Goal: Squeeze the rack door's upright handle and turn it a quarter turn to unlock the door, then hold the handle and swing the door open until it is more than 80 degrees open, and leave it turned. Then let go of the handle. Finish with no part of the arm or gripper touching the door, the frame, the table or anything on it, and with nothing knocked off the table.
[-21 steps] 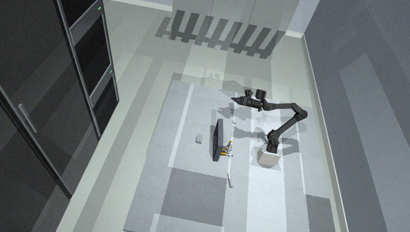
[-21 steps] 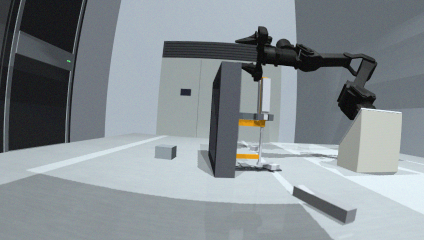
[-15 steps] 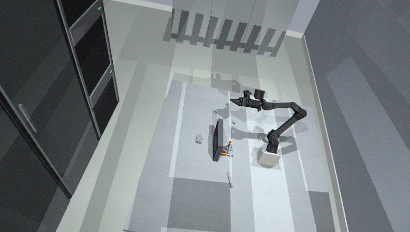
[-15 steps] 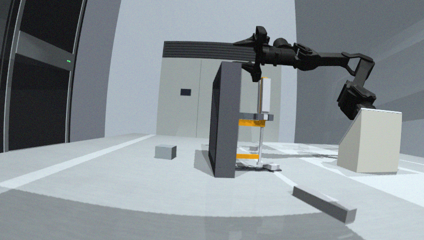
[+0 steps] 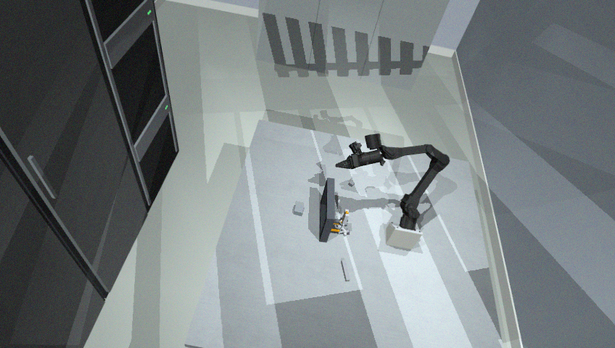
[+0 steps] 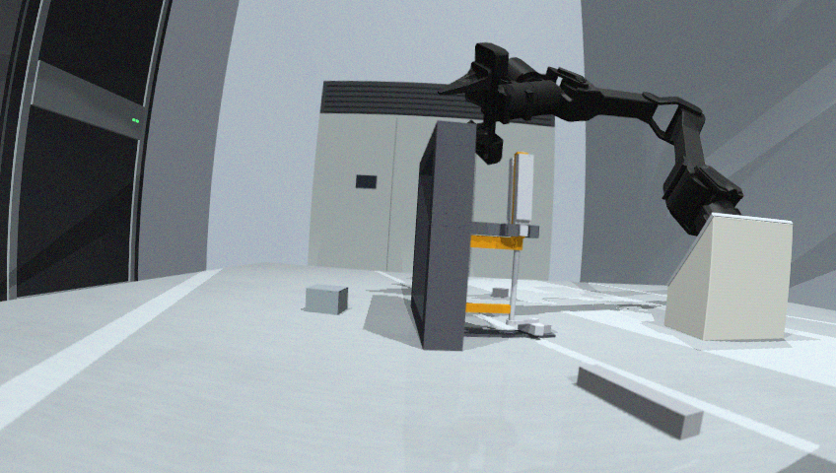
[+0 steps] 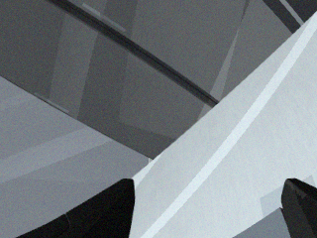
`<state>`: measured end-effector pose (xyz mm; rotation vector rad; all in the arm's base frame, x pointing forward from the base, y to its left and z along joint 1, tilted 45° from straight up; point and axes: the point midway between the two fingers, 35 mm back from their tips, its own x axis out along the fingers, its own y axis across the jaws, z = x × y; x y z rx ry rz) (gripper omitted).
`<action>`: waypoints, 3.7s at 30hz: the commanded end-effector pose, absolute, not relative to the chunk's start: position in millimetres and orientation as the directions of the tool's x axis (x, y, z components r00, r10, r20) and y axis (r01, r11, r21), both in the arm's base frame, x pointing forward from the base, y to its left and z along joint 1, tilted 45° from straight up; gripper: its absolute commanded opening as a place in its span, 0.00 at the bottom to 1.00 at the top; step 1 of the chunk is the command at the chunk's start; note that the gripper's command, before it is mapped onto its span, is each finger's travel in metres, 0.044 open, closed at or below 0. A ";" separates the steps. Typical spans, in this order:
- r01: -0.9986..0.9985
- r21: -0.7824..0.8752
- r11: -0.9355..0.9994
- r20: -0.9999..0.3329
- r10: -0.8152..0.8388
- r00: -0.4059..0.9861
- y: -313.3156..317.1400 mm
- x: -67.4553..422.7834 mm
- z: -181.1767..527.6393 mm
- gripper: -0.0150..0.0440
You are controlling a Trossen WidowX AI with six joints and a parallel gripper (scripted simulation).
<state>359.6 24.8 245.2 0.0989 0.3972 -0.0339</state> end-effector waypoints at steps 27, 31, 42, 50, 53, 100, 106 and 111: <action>0.135 -0.175 0.975 -0.880 -0.216 0.422 87.3 352.7 124.6 0.74; 0.127 -0.241 0.962 -0.898 -0.271 0.348 93.0 346.5 113.9 0.74; 0.070 -0.436 0.897 -0.881 -0.442 0.169 106.4 328.2 92.1 0.74; -0.001 -0.577 0.817 -0.814 -0.576 0.074 115.2 315.6 82.9 0.74; -0.033 -0.627 0.778 -0.779 -0.625 0.049 118.6 311.3 80.7 0.74; -0.082 -0.698 0.712 -0.715 -0.699 0.023 81.4 308.3 34.9 0.74; -0.082 -0.698 0.711 -0.715 -0.699 0.023 75.1 307.5 29.2 0.74; -0.082 -0.698 0.711 -0.714 -0.699 0.023 74.9 307.5 29.0 0.56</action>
